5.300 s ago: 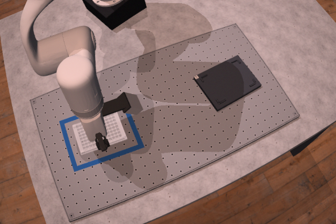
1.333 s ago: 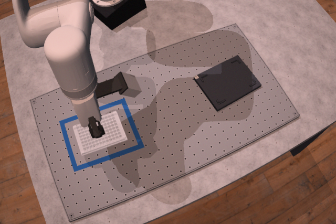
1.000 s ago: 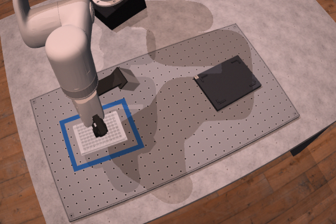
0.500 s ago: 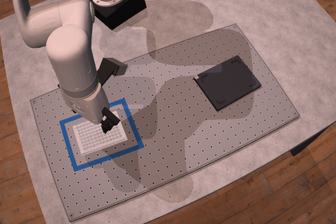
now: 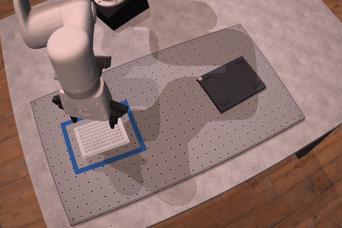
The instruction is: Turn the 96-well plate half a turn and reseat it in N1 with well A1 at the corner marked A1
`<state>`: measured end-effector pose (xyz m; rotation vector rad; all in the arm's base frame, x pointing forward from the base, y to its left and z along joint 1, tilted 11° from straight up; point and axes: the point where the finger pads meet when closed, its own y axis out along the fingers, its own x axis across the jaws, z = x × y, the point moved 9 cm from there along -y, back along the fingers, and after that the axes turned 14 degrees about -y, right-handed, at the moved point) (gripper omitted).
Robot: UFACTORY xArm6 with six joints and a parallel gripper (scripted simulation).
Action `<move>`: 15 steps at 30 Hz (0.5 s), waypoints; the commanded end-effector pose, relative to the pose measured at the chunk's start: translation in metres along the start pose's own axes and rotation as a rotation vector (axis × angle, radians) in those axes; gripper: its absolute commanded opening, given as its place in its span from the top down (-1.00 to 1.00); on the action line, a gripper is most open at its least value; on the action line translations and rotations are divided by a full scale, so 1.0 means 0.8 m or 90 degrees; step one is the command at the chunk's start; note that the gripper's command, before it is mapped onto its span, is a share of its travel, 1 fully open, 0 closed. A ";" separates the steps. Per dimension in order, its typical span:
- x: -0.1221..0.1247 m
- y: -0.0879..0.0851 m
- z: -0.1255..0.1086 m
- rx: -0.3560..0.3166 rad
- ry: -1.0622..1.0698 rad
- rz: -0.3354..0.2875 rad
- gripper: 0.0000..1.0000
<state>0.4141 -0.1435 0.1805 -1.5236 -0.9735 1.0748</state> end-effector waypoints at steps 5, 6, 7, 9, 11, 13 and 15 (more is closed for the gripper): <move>-0.002 -0.002 -0.002 -0.001 -0.135 -0.008 -1.00; -0.002 -0.002 -0.002 -0.001 -0.156 -0.008 -1.00; -0.002 -0.002 -0.002 -0.002 -0.177 -0.008 -1.00; -0.002 -0.002 -0.002 -0.002 -0.220 -0.008 -1.00; -0.002 -0.002 -0.002 -0.002 -0.262 -0.008 -1.00; -0.002 -0.002 -0.002 -0.002 -0.305 -0.008 -1.00; -0.002 -0.002 -0.002 -0.003 -0.328 -0.008 -1.00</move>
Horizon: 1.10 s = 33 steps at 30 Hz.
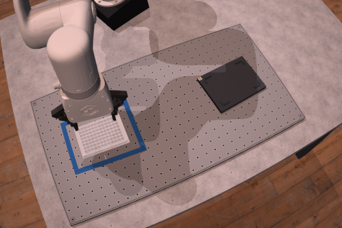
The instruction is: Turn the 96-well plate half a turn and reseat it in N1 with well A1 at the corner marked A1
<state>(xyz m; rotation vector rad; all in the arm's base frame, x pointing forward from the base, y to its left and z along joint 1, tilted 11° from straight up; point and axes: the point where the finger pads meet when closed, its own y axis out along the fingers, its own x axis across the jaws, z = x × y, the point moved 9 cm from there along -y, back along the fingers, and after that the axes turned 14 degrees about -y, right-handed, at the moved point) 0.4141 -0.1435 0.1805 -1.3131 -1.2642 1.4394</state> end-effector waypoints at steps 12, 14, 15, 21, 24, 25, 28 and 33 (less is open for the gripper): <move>-0.002 0.011 -0.001 -0.005 -0.222 -0.006 -1.00; -0.002 0.011 -0.001 -0.005 -0.265 -0.006 -1.00; -0.002 0.011 -0.001 -0.005 -0.286 -0.006 -1.00; -0.002 0.011 -0.001 -0.006 -0.371 -0.006 -1.00; -0.002 0.011 -0.001 -0.006 -0.434 -0.005 -1.00; -0.002 0.011 -0.001 -0.006 -0.455 -0.005 -1.00; -0.002 0.011 -0.001 -0.006 -0.519 -0.005 -1.00; -0.002 0.011 -0.001 -0.007 -0.625 -0.004 -1.00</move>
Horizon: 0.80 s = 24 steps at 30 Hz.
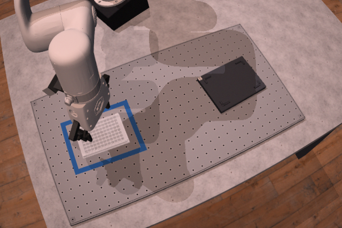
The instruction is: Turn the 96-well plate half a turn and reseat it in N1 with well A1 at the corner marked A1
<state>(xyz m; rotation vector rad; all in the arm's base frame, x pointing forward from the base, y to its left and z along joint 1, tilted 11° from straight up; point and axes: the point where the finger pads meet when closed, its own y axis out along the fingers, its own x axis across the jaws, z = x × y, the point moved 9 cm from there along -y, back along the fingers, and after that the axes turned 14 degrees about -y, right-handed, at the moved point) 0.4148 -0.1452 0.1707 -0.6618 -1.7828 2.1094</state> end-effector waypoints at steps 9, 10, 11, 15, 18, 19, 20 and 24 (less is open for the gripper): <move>-0.002 -0.002 0.001 -0.008 -0.219 0.000 -1.00; -0.002 -0.002 0.001 -0.008 -0.240 0.000 -1.00; -0.002 -0.002 0.001 -0.008 -0.262 0.000 -1.00; -0.002 -0.002 0.001 -0.008 -0.346 0.000 -1.00; -0.002 -0.002 0.001 -0.008 -0.410 0.001 -1.00; -0.002 -0.002 0.001 -0.008 -0.431 0.001 -1.00; -0.002 -0.002 0.001 -0.008 -0.453 0.001 -1.00; -0.002 -0.002 0.001 -0.008 -0.495 0.001 -1.00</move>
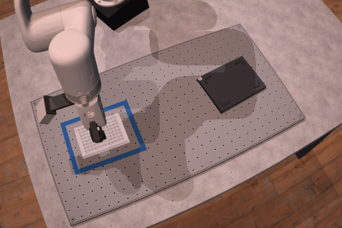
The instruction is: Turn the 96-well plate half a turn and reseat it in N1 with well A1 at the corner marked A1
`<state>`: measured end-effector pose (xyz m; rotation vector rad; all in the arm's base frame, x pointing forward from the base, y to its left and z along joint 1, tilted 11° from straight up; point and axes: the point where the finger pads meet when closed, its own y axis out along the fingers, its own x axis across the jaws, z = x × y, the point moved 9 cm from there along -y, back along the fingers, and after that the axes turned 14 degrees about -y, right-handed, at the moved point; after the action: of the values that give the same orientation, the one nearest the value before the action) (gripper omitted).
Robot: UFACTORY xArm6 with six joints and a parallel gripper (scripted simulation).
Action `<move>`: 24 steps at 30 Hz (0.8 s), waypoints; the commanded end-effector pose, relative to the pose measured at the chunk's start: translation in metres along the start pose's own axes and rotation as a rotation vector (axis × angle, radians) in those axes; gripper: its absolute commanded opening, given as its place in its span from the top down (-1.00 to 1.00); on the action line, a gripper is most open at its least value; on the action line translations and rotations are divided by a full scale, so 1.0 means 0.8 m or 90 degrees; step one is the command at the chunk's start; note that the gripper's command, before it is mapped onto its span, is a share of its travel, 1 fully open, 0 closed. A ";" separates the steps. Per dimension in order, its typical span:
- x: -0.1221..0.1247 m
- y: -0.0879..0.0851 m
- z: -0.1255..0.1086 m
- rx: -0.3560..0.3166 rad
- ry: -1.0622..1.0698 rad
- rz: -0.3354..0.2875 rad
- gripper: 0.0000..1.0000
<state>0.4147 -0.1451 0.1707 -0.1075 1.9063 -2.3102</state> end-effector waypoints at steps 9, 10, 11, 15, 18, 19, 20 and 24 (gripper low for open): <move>-0.001 -0.002 0.002 -0.007 -0.051 0.004 -1.00; -0.001 -0.002 0.002 -0.007 -0.051 0.004 -1.00; -0.001 -0.002 0.002 -0.007 -0.051 0.004 -1.00; -0.001 0.002 0.002 -0.007 -0.051 0.004 -1.00; -0.001 0.009 0.002 -0.007 -0.051 0.004 -1.00; -0.001 0.011 0.002 -0.007 -0.051 0.004 -1.00; -0.001 0.013 0.002 -0.007 -0.051 0.004 -1.00; -0.001 0.021 0.002 -0.007 -0.051 0.004 -1.00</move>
<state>0.4155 -0.1488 0.1570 -0.1972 1.8823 -2.2559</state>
